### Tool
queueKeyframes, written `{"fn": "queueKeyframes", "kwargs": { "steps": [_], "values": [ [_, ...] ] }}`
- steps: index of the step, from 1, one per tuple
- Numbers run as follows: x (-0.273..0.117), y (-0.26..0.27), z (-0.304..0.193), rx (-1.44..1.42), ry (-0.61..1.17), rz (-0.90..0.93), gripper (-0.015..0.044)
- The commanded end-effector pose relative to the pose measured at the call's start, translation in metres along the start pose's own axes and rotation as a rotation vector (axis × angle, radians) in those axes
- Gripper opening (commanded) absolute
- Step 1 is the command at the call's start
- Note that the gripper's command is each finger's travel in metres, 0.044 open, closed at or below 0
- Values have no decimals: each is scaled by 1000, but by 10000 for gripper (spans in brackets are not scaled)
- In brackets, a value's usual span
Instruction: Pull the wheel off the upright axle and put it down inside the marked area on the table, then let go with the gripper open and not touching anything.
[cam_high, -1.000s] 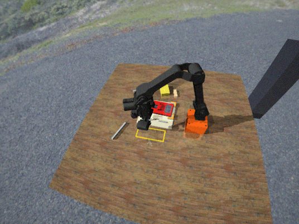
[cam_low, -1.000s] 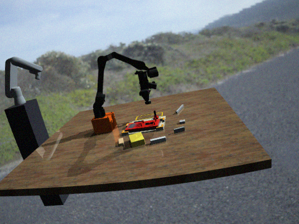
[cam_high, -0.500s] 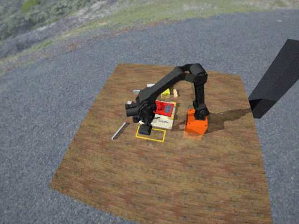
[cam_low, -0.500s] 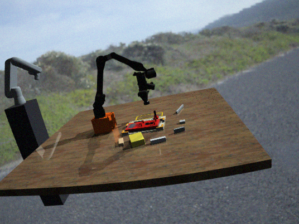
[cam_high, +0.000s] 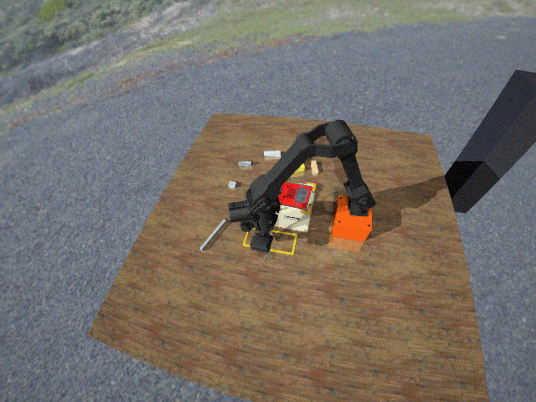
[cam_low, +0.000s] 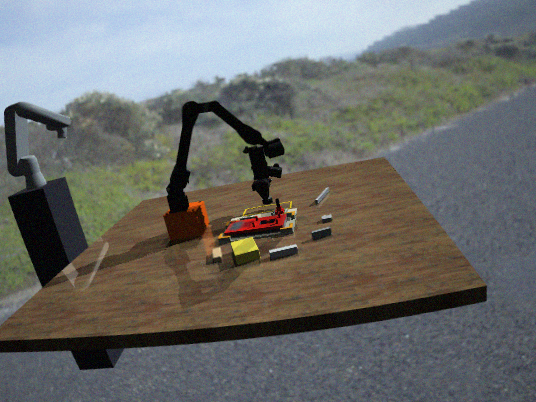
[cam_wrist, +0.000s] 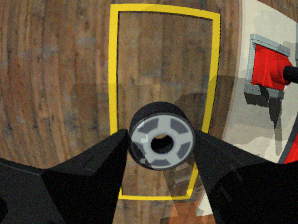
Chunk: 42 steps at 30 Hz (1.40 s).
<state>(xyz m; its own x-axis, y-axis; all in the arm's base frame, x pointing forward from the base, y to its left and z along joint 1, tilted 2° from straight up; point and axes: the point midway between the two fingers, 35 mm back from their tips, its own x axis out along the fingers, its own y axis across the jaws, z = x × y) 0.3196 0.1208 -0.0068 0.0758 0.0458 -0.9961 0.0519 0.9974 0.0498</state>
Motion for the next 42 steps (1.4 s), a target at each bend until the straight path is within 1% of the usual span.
{"fn": "queueKeyframes", "kwargs": {
  "steps": [1, 9, 20, 21, 23, 27, 31, 32, 36, 37, 42],
  "values": [
    [26, -4, -6, 3, 14, -12, 0],
    [27, -4, -7, 3, 14, -12, 0],
    [21, -2, -4, 0, 9, -4, 289],
    [17, -2, -4, 0, 9, -4, 300],
    [4, -1, -3, 1, 10, -6, 300],
    [-35, -1, -3, 3, 13, -11, 300],
    [-37, -1, -3, 3, 14, -11, 300],
    [-29, -1, -5, 0, 18, -8, 326],
    [-48, -11, -26, 1, 19, -10, 431],
    [-54, -14, -33, 1, 19, -10, 440],
    [-76, -29, -68, 3, 20, -13, 440]
  ]
}}
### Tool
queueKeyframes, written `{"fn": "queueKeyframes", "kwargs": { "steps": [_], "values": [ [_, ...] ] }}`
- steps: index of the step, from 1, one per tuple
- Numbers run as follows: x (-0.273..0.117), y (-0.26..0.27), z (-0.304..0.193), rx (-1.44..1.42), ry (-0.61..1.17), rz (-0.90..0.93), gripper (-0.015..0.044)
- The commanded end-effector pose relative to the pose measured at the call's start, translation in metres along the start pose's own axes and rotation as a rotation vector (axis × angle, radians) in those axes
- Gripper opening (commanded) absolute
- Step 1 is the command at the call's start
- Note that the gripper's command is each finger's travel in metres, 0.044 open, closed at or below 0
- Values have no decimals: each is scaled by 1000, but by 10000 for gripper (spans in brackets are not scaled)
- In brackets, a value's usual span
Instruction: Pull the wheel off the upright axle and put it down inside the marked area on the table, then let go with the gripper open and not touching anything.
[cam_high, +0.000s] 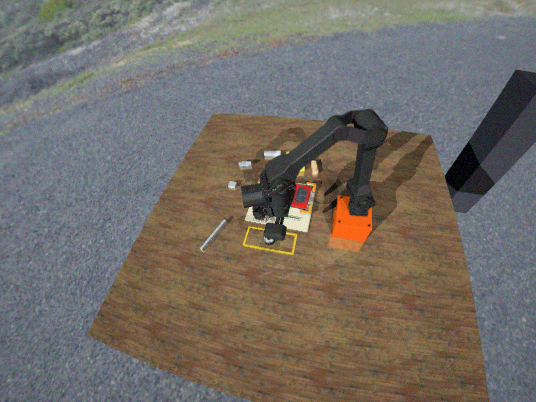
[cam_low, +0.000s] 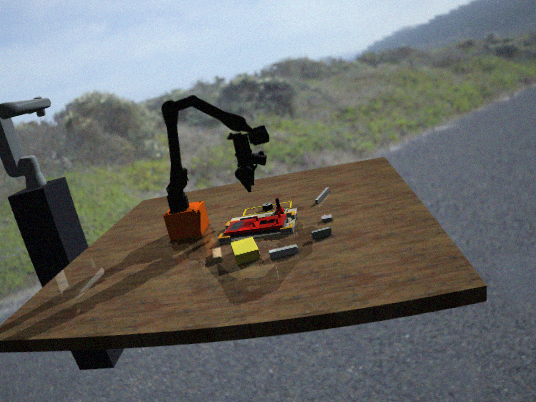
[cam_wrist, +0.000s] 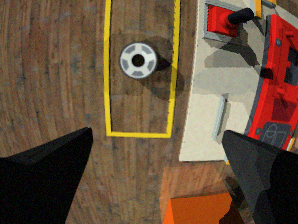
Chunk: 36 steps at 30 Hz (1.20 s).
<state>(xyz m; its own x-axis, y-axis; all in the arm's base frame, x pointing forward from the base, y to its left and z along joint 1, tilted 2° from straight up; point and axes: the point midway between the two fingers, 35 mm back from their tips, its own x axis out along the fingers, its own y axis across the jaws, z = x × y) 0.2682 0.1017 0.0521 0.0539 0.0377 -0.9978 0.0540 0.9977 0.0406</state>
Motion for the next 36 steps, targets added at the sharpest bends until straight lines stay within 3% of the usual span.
{"fn": "queueKeyframes", "kwargs": {
  "steps": [1, 36],
  "values": [
    [-15, -14, -30, 2, -1, -4, 440],
    [-20, -18, -40, 2, 0, -5, 440]
  ]
}}
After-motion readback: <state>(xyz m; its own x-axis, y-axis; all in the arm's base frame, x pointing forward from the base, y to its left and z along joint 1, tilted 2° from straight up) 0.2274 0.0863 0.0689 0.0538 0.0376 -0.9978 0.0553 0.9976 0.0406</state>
